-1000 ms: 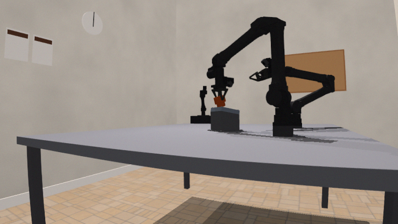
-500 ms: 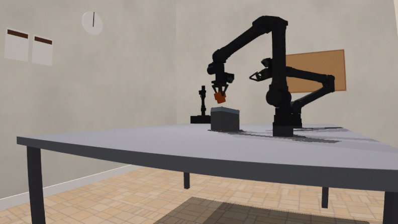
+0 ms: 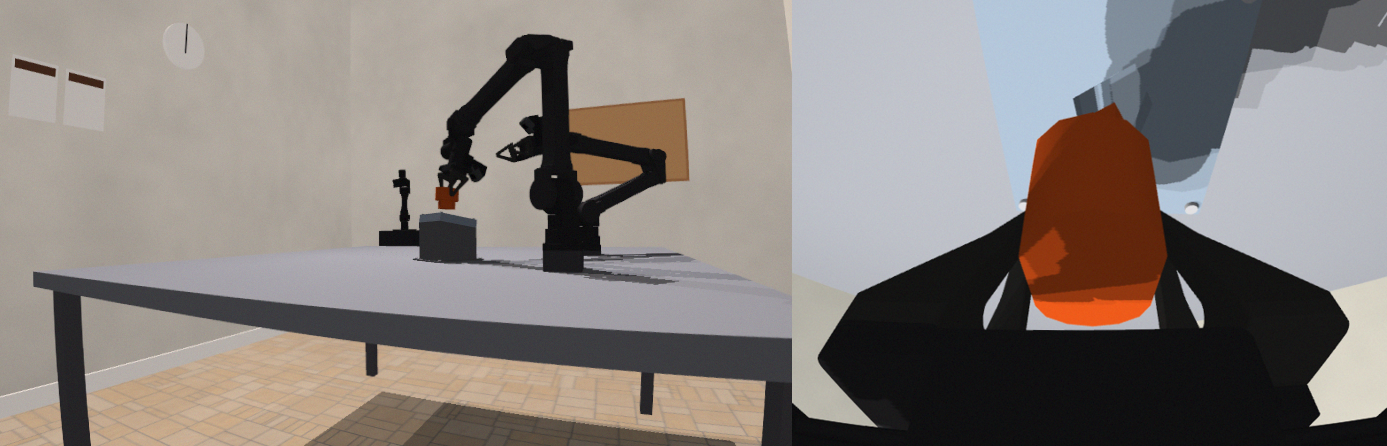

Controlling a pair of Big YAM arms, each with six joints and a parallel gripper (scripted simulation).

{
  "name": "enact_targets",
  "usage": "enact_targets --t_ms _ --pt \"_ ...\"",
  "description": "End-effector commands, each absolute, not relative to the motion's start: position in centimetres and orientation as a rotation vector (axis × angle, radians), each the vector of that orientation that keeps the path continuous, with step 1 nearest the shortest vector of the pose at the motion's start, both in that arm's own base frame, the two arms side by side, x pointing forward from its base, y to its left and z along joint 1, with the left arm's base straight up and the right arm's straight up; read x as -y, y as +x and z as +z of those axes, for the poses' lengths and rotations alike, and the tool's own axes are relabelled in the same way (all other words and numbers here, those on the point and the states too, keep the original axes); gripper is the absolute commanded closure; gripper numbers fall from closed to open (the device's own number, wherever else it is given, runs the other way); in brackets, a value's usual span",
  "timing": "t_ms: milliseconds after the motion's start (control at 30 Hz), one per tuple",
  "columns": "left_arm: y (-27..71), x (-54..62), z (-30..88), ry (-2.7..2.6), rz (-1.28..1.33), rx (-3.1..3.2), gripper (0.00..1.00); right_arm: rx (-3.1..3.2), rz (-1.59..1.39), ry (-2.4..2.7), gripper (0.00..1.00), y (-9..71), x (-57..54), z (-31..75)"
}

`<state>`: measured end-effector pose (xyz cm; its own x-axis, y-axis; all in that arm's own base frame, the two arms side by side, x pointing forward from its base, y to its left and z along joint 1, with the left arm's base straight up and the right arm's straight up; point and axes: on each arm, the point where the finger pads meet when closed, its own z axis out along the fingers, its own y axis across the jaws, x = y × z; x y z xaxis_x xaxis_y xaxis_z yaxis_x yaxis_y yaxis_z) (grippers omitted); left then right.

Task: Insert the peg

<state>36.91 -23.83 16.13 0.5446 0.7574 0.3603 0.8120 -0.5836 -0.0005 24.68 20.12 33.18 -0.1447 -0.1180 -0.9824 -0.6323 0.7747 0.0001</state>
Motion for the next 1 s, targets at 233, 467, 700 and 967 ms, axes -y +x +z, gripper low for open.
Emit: enact_targets --t_ms 233,467,700,967 --pt "37.3 24.6 16.6 -2.568 -0.619 1.326 0.6 -1.653 0.5 -0.58 0.0 24.9 -20.1 35.3" --pt "37.3 24.6 16.6 -2.568 -0.619 1.326 0.6 -1.653 0.5 -0.58 0.0 24.9 -20.1 35.3" --pt "36.6 23.2 13.6 -2.513 -0.588 1.338 0.6 -1.653 0.5 -0.58 0.0 24.9 -20.1 35.3" --pt "37.1 23.9 15.3 -2.542 -0.616 1.359 0.6 -1.653 0.5 -0.58 0.0 24.9 -20.1 35.3"
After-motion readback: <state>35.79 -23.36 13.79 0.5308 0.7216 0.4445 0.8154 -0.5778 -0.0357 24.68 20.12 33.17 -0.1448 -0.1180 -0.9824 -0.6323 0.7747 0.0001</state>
